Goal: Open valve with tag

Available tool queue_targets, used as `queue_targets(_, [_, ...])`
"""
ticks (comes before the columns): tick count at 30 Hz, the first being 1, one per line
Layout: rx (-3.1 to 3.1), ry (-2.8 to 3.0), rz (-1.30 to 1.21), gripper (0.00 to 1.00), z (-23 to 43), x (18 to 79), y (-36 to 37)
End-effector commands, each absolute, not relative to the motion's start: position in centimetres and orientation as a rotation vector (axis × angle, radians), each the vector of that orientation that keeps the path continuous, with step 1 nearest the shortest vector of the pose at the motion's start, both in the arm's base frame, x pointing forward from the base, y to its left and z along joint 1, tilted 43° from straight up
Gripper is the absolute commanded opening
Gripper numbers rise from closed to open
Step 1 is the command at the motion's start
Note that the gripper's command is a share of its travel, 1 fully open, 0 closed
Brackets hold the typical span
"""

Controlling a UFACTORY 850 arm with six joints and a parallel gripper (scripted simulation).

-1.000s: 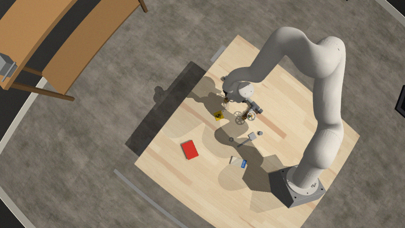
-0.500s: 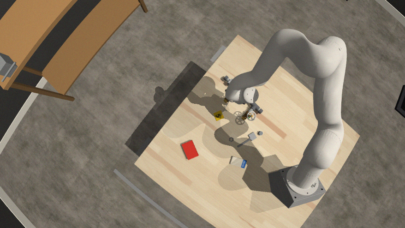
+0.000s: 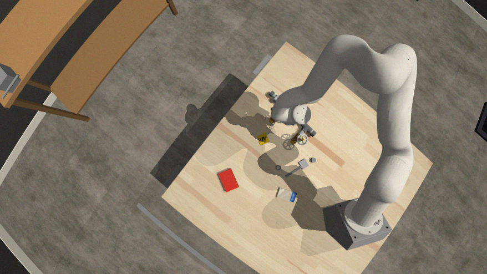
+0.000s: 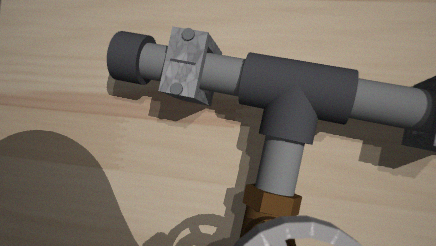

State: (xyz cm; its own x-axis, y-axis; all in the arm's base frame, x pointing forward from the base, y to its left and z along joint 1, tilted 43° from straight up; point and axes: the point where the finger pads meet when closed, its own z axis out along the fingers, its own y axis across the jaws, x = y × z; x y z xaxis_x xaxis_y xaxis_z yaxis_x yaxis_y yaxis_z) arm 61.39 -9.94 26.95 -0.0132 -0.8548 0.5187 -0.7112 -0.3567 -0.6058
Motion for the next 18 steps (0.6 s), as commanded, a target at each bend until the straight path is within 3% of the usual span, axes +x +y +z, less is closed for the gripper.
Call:
queue_targets(1, [-2.083,1.676,-1.309,0.0,27.0,61.42,-9.93])
queue_targets(18, [-2.149,1.625,-1.326,0.0,27.0,61.42,-9.93])
